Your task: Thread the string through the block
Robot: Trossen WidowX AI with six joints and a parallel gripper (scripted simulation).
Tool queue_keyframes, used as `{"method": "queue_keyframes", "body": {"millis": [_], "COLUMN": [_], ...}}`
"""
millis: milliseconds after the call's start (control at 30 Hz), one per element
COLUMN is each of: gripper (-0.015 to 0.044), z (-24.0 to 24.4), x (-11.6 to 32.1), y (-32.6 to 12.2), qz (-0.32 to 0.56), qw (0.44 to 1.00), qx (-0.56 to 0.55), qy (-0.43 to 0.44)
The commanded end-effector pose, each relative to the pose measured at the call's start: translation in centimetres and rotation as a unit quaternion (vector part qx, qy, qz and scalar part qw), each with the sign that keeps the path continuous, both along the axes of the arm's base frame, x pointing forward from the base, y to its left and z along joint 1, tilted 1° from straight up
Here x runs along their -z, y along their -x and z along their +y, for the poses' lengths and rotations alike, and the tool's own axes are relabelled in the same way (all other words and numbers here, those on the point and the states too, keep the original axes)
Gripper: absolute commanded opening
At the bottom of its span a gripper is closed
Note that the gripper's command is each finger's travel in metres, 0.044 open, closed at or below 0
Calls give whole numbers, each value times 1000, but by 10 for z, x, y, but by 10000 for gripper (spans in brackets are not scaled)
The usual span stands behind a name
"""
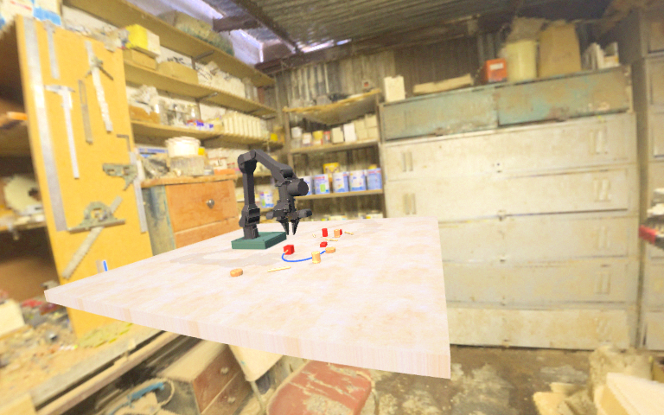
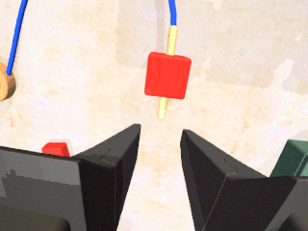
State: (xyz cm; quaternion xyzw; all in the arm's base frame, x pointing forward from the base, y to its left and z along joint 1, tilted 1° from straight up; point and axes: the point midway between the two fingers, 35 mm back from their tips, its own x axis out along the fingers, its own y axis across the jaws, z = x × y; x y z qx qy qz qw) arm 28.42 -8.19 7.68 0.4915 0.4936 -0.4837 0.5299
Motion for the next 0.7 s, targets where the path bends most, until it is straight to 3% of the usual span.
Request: {"method": "queue_keyframes", "body": {"millis": [0, 667], "gripper": [120, 120], "z": [0, 0], "x": [9, 42], "y": [0, -1], "qz": [2, 2], "qw": [1000, 1000], "qx": [2, 2], "qy": [-3, -3]}}
